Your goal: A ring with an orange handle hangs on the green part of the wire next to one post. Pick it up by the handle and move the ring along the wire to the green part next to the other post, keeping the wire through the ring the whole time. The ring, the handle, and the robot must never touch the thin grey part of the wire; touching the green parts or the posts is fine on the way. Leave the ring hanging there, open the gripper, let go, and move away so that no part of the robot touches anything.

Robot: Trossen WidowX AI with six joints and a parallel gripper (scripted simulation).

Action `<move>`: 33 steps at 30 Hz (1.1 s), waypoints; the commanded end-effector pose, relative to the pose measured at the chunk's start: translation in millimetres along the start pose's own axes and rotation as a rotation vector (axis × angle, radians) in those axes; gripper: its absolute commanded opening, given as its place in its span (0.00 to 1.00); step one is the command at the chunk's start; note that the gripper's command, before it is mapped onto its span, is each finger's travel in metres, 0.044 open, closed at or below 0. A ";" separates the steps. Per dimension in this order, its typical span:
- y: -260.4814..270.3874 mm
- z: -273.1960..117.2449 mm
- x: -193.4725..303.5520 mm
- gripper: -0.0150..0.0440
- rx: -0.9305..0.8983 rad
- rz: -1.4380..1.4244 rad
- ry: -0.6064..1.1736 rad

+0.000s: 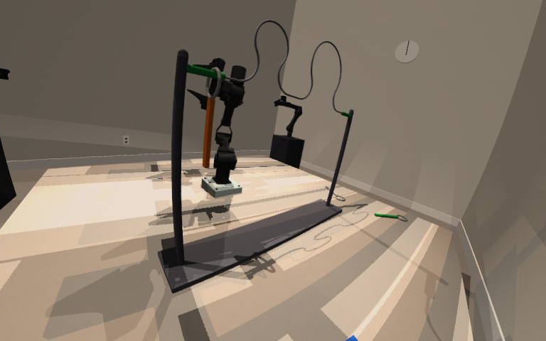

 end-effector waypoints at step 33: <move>44.1 148.0 -206.7 0.53 -0.133 0.857 -0.843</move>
Point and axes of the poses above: the point midway between the two fingers, 35 mm back from their tips, its own z axis out along the fingers, its own y axis across the jaws, x = y × z, the point moved 7 cm from there along -z, back along the fingers, and after that the axes turned 8 degrees about -z, right-handed, at the moved point
